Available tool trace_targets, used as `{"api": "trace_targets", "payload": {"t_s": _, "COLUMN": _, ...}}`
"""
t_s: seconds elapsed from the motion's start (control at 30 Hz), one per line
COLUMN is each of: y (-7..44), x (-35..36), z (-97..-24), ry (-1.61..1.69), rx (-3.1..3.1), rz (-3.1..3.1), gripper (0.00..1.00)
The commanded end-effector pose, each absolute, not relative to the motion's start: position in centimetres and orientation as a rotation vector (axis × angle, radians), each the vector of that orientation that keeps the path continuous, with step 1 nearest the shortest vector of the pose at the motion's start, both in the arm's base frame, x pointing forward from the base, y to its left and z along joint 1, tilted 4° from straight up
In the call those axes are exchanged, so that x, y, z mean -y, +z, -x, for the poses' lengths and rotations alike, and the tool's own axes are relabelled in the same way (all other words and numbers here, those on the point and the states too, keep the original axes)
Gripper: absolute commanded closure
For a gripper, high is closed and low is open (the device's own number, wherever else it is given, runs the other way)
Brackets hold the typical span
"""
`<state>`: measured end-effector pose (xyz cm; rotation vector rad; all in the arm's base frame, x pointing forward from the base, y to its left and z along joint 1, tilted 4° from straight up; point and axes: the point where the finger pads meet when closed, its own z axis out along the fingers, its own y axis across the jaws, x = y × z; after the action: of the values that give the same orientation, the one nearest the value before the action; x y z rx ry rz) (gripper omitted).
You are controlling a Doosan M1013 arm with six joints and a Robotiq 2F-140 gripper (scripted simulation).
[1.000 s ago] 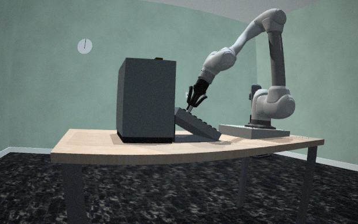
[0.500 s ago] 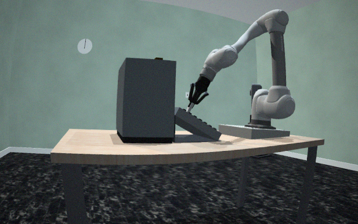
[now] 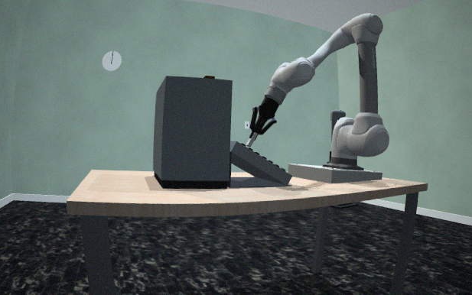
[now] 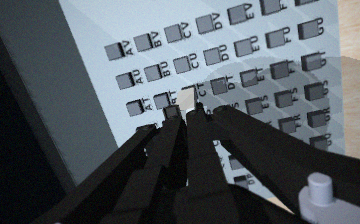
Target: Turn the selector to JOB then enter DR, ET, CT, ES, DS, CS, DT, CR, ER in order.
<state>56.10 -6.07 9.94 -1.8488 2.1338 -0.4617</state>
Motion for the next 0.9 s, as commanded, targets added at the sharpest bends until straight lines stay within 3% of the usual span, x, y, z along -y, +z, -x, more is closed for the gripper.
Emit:
{"api": "trace_targets", "payload": {"t_s": 0.0, "y": 10.0, "x": 6.1, "z": -56.1, "ry": -0.462, "rx": -2.134, "rz": 1.849, "gripper": 1.0}}
{"api": "trace_targets", "payload": {"t_s": 0.87, "y": 8.1, "x": 9.0, "z": -52.7, "ry": -0.462, "rx": -2.134, "rz": 1.849, "gripper": 1.0}}
